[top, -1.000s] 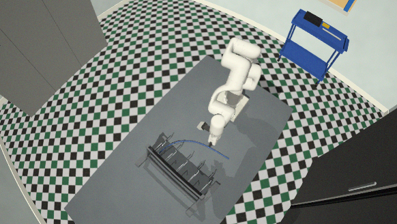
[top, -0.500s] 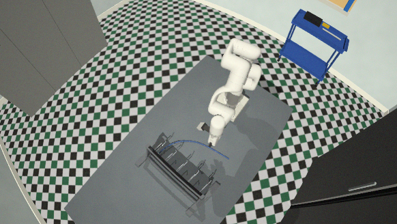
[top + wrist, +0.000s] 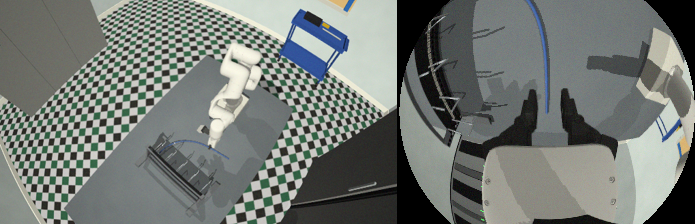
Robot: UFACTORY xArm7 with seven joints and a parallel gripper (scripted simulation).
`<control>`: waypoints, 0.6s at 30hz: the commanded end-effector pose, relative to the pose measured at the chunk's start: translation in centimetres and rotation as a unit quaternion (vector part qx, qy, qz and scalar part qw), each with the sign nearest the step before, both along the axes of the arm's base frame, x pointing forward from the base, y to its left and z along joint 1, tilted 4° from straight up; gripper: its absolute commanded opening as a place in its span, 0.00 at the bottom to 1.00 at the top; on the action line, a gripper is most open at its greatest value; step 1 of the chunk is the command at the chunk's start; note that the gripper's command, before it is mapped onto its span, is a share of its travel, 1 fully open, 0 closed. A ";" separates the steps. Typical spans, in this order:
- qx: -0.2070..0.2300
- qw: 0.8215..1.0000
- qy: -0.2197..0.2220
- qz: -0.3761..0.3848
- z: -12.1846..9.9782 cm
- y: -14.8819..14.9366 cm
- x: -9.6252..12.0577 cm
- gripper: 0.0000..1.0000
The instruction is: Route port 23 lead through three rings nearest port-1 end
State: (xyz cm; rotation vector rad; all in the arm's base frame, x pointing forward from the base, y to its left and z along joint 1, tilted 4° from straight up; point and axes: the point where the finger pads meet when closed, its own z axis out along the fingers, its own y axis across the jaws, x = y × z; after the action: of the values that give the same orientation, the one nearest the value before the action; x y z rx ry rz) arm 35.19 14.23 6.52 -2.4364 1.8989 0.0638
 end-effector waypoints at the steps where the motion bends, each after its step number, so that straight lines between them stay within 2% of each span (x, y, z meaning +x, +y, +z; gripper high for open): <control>1: 0.002 1.000 -0.003 0.000 -1.4 0.3 0.3 0.33; 11: 0.002 1.000 -0.003 0.000 -5.5 0.5 0.3 0.33; 18: 0.002 1.000 -0.003 0.000 -7.0 0.6 0.3 0.33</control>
State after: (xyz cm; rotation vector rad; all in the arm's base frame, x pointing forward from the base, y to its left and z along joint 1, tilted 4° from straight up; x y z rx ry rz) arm 35.30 14.70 0.32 -2.4359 1.8990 0.0604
